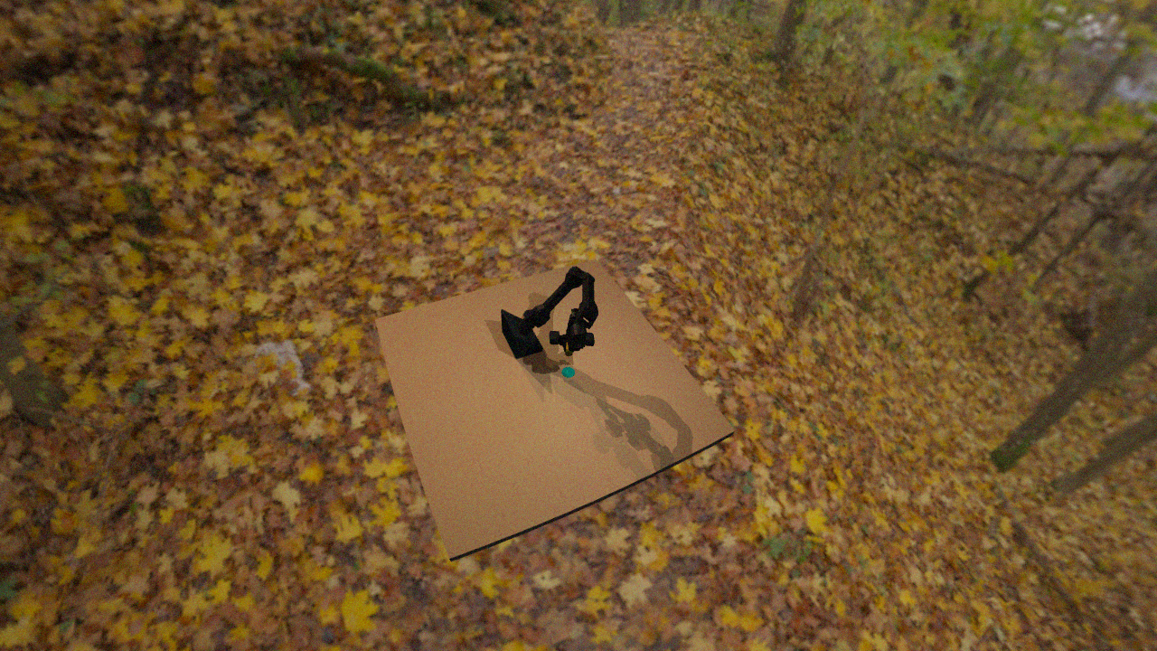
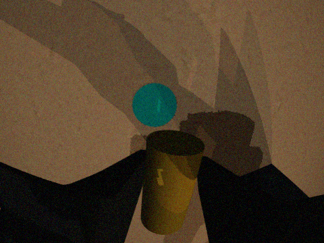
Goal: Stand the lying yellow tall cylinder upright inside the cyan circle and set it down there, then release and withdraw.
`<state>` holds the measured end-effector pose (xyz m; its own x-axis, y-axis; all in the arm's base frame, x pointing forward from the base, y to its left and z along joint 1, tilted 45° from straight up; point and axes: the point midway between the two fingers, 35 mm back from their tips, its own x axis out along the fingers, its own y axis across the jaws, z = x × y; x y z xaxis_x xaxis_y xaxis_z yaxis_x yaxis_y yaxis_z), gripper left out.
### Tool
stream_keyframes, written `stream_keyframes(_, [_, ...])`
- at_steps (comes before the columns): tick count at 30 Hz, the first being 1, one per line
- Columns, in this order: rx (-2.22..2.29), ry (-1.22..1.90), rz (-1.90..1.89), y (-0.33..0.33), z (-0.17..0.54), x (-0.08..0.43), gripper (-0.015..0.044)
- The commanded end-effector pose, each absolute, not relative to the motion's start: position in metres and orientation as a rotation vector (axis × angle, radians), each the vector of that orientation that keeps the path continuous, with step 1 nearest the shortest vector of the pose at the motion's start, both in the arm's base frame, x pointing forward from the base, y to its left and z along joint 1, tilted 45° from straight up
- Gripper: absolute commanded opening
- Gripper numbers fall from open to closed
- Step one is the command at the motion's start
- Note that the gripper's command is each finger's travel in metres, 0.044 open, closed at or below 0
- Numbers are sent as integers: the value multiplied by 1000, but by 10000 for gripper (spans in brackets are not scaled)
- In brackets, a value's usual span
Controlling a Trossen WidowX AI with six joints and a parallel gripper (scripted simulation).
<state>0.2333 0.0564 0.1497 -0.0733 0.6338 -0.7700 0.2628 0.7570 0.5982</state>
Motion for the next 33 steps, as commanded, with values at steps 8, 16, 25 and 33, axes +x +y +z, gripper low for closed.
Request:
stream_keyframes(8, [664,1663,310,59,143,227,105])
stream_keyframes(16, [618,1659,277,60,139,223,105])
stream_keyframes(25, [570,1649,241,61,135,220,105])
stream_keyframes(33, [529,1636,209,62,131,217,105])
